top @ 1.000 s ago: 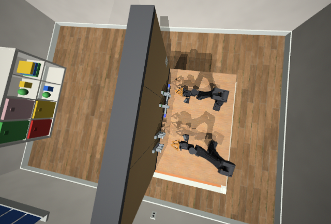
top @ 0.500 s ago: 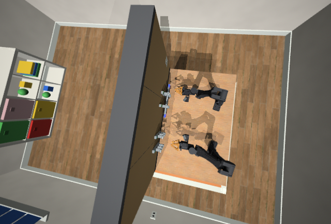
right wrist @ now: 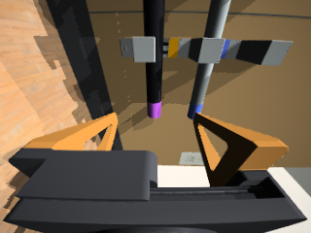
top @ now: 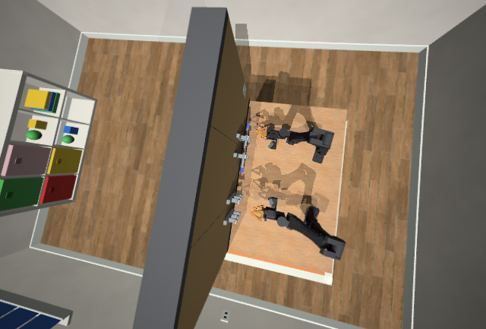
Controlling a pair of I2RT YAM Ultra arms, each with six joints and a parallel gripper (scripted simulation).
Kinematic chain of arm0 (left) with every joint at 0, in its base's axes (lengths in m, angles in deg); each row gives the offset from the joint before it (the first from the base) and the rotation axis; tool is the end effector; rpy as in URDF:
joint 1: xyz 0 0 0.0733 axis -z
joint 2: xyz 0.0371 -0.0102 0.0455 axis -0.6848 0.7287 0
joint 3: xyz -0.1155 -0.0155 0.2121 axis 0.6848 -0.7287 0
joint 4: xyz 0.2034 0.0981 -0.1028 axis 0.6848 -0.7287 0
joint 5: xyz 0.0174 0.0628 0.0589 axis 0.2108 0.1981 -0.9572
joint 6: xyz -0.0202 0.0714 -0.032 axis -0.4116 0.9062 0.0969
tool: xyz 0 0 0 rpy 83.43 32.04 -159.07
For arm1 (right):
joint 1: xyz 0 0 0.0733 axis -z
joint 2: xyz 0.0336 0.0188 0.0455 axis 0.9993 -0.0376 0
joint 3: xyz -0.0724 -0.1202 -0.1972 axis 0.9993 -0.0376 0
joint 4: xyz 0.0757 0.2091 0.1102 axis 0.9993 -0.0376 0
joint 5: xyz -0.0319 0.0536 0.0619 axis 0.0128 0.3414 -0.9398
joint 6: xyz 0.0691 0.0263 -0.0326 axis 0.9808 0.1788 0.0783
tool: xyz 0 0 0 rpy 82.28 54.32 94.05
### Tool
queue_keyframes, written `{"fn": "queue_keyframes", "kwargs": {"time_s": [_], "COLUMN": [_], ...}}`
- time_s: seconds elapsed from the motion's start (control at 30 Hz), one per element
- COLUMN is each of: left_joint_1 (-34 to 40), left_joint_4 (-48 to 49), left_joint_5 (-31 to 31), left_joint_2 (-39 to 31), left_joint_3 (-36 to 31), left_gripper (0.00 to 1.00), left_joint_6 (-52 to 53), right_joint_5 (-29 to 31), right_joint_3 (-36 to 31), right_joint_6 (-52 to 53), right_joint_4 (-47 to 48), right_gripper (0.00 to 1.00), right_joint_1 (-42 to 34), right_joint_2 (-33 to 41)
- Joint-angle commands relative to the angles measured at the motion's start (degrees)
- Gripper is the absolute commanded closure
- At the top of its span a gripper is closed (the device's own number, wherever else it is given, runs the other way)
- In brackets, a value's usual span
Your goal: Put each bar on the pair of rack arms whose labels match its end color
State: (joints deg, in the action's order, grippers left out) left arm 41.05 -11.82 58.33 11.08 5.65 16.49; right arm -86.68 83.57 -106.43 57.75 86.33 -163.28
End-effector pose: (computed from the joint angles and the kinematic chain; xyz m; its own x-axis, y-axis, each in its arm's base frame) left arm 0.3104 0.0274 0.2211 -0.2464 0.9692 0.0046 0.0083 -0.0027 1.0000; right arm 0.3659 0.0228 0.1493 0.1988 -0.9800 0.0024 -0.0330 -0.0091 -0.9994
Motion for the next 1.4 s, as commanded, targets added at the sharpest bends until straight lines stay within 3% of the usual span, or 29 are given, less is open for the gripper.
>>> {"fn": "queue_keyframes", "kwargs": {"time_s": [0.0, 1.37], "left_joint_1": [-0.5, -0.5], "left_joint_4": [1.0, 1.0], "left_joint_5": [-0.3, -0.3], "left_joint_2": [0.3, 0.3], "left_joint_3": [-0.3, -0.3], "left_gripper": [0.0, 0.0], "left_joint_6": [-0.2, -0.2], "right_joint_5": [-0.4, -0.4], "right_joint_3": [1.8, 1.2], "right_joint_6": [0.5, 0.5], "right_joint_4": [0.7, 0.8], "right_gripper": [0.0, 0.0], "right_joint_1": [0.8, 0.8], "right_joint_2": [-0.6, 0.0]}}
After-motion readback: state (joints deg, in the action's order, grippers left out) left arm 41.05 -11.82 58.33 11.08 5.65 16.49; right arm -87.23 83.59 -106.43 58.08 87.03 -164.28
